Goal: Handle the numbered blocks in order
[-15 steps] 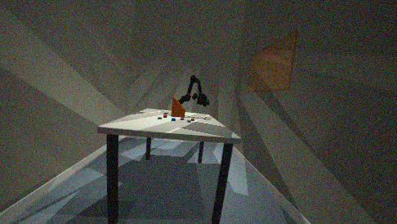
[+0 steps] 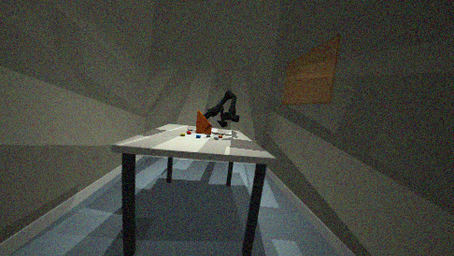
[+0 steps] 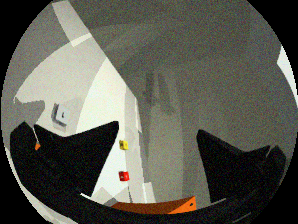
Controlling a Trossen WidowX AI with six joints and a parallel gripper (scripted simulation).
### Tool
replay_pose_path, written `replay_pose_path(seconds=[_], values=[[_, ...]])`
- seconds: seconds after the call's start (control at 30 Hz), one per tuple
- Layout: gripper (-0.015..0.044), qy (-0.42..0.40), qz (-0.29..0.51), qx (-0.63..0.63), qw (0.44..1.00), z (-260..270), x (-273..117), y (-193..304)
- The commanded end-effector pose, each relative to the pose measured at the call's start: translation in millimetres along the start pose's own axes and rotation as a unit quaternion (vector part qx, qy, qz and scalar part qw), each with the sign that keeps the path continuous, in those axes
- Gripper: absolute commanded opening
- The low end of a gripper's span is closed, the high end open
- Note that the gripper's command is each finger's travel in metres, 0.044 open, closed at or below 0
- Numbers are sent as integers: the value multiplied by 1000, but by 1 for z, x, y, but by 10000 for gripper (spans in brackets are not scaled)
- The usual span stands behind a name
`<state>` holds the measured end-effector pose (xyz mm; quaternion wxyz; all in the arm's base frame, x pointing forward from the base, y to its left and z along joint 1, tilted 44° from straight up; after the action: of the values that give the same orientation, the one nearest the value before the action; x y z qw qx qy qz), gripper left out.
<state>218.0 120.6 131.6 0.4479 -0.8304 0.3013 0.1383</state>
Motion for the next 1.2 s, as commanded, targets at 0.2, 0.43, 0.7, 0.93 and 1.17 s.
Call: replay_pose_path(seconds=[0.2, 0.43, 0.7, 0.93, 1.17], values=[[400, -155, 300, -159, 928, -13, 98, 52], [400, -353, 417, -128, 827, -33, 145, 103], [400, -568, 384, 36, 727, -62, 179, 159], [400, -626, 315, 136, 700, -79, 191, 183], [400, -626, 315, 136, 700, -79, 191, 183]])
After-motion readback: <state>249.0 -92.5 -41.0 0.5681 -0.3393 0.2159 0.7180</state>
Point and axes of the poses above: the point midway between the two fingers, 35 mm back from their tips, its own x axis out along the fingers, its own z axis across the jaws, y = z × x, the point moved 5 cm from there along -x, back along the fingers, and after that the axes turned 9 degrees about -x, right-handed, at the moved point
